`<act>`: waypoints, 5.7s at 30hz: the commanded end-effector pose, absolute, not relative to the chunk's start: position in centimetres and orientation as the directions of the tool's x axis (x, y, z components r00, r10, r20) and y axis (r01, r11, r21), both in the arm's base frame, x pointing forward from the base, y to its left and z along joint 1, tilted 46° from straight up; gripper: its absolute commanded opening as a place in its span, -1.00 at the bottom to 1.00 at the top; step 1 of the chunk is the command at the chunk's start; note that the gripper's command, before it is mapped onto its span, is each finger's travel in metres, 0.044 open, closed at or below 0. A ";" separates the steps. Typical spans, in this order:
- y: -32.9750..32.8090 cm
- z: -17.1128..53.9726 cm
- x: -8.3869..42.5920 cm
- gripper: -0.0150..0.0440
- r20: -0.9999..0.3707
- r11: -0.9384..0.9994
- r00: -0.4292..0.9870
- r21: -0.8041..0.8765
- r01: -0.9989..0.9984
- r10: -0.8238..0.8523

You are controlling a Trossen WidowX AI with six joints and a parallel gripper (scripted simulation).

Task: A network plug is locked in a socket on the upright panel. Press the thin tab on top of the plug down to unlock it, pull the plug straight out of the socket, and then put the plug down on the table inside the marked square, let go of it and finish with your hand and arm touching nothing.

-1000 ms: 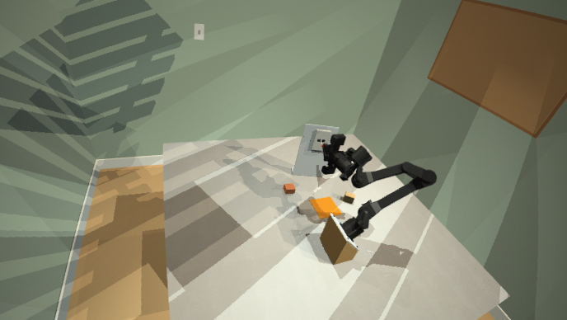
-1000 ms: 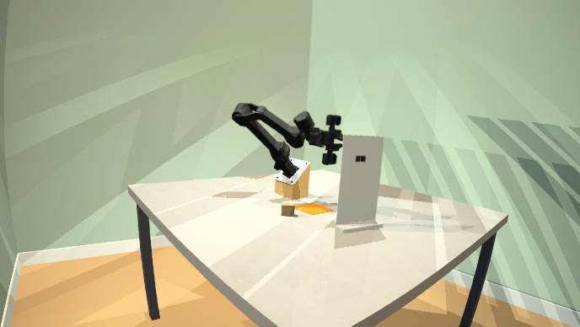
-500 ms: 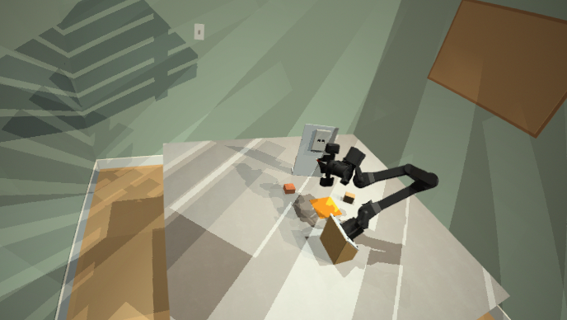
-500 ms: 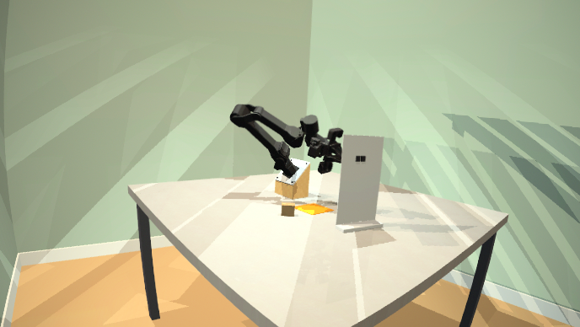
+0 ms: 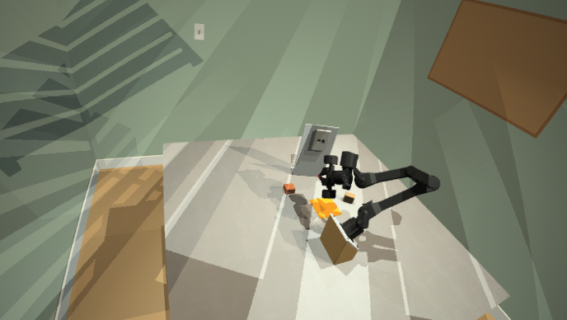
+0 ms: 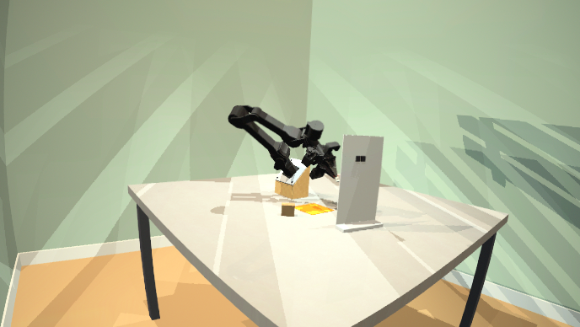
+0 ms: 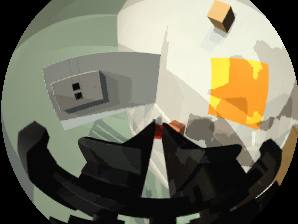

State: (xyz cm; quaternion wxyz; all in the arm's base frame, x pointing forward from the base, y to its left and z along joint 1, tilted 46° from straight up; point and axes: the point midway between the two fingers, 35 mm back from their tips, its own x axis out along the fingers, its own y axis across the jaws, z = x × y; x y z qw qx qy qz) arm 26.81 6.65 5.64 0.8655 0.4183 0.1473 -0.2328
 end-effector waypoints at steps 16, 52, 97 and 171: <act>0.3 4.3 22.1 -0.49 -0.470 0.396 0.677 0.565 0.724 -0.567; -1.2 2.4 22.3 -0.49 -0.477 0.378 0.656 0.555 0.741 -0.584; -3.3 0.5 22.6 -0.49 -0.474 0.383 0.660 0.556 0.738 -0.583; -4.5 0.4 22.6 0.04 -0.463 0.386 0.666 0.563 0.731 -0.586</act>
